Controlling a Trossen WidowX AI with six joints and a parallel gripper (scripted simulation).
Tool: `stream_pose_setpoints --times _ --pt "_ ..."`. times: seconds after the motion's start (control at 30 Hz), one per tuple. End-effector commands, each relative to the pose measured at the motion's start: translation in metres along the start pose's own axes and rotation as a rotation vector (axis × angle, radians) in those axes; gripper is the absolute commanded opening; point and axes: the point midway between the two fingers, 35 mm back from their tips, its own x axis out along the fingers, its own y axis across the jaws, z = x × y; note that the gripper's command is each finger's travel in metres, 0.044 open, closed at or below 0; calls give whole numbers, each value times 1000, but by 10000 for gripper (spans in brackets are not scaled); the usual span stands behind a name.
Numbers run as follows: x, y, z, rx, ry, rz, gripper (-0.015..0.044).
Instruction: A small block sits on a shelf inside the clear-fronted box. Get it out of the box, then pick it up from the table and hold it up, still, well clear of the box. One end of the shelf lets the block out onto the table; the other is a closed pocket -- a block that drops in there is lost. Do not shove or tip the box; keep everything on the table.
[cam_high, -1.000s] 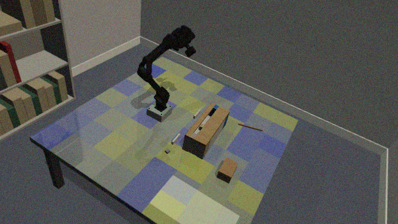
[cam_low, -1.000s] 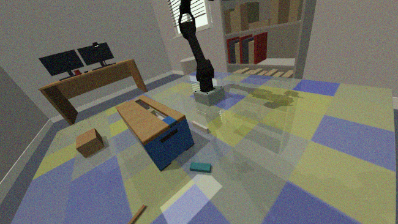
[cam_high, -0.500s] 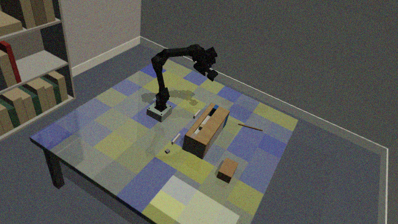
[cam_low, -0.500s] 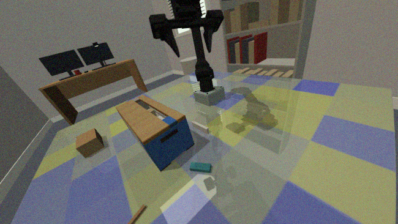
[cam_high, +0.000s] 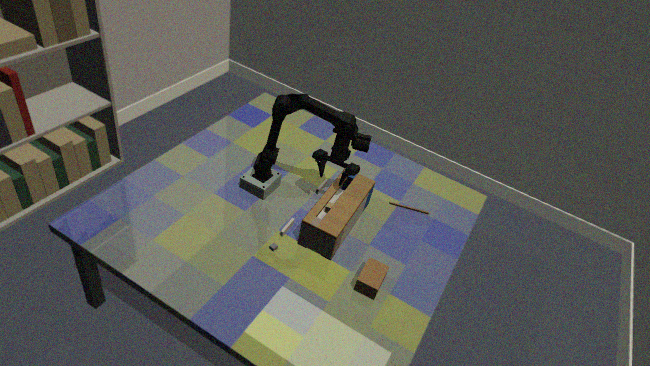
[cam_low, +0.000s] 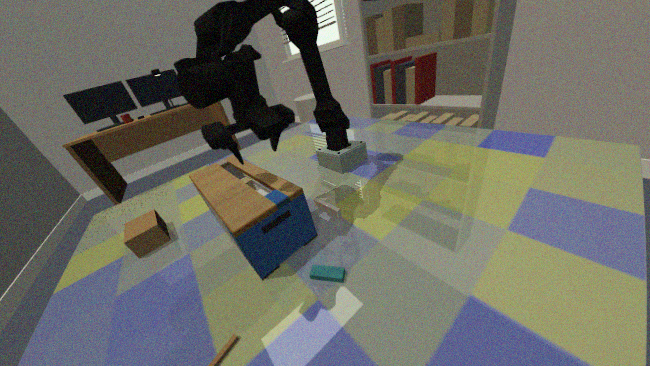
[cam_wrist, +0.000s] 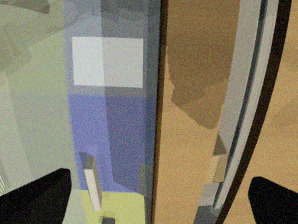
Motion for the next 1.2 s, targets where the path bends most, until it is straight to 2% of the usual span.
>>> stream_pose_setpoints --times 0.0,0.3,1.17 --pt "10 0 -10 -66 52 37 400" --pt "13 0 -9 -66 52 37 400" --pt "54 2 -1 -66 52 36 400"
